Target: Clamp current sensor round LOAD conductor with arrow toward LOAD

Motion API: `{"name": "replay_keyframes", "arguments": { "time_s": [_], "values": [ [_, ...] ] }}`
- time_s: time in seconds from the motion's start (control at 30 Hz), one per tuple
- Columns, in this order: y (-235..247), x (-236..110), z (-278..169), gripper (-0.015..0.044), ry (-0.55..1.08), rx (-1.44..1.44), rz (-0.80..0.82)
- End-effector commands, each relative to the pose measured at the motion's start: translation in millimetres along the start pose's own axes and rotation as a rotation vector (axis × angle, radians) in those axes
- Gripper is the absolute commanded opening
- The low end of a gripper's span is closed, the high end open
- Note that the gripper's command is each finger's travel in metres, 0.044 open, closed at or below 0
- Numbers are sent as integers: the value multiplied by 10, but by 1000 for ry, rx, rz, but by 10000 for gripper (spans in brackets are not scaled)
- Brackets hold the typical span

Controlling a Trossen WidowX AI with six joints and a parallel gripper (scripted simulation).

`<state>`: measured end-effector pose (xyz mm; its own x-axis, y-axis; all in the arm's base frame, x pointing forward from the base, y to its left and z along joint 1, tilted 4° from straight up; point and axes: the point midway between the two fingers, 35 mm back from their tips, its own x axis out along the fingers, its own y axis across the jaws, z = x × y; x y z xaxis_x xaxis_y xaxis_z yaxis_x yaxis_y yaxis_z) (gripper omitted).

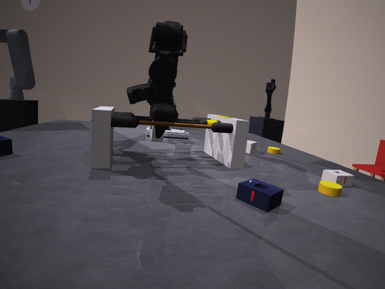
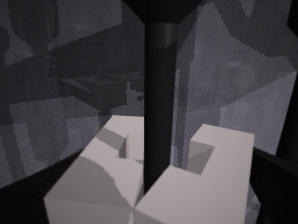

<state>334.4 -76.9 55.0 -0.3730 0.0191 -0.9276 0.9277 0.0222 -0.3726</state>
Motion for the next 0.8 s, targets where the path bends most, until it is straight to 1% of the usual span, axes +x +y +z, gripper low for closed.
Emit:
{"name": "replay_keyframes", "arguments": {
  "time_s": [0.0,0.7,0.77],
  "values": [
    [-22,-13,-1,0,0,0,-5],
    [-22,-13,-1,0,0,0,-5],
    [-1,-5,0,0,0,0,14]
  ]
}}
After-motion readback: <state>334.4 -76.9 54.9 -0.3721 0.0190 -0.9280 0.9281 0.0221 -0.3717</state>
